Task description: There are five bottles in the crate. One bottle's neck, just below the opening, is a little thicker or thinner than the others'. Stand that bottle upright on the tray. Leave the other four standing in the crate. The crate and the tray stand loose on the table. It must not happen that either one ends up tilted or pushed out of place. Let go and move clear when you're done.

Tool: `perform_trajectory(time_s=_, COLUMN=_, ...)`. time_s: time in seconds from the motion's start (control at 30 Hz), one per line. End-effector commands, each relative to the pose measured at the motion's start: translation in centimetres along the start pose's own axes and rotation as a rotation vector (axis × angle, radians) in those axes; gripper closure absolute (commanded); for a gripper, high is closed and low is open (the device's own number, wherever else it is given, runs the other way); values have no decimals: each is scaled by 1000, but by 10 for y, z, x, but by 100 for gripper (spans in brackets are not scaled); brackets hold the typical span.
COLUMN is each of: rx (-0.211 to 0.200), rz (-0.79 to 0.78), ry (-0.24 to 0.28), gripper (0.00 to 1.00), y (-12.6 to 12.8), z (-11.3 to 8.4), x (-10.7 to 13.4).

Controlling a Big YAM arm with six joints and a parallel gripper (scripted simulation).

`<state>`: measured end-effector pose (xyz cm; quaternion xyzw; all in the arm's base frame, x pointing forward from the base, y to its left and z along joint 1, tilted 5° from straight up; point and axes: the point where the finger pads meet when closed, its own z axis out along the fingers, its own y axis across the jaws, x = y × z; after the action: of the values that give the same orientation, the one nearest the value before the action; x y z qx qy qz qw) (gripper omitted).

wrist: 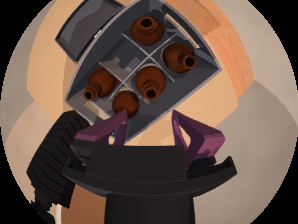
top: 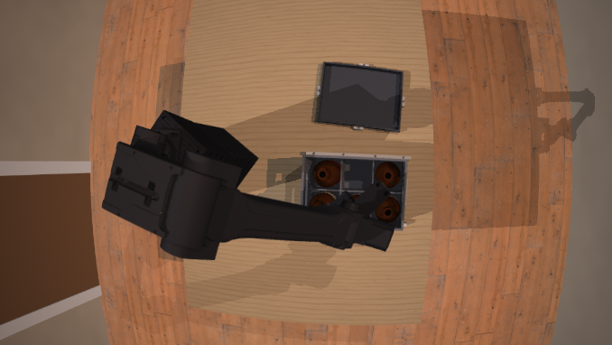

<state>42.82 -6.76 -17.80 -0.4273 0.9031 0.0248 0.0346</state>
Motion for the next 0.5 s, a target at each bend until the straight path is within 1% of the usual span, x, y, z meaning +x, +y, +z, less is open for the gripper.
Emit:
perform_trajectory(time_s=0.0, rx=34, rz=15, ry=-19, gripper=39, y=-22, z=-12, x=-4)
perform_trajectory(time_s=0.3, rx=32, rz=15, ry=-18, gripper=39, y=-21, z=-10, x=-4)
perform_trajectory(time_s=0.47, rx=23, rz=17, ry=-13, gripper=39, y=-18, z=1, x=-1)
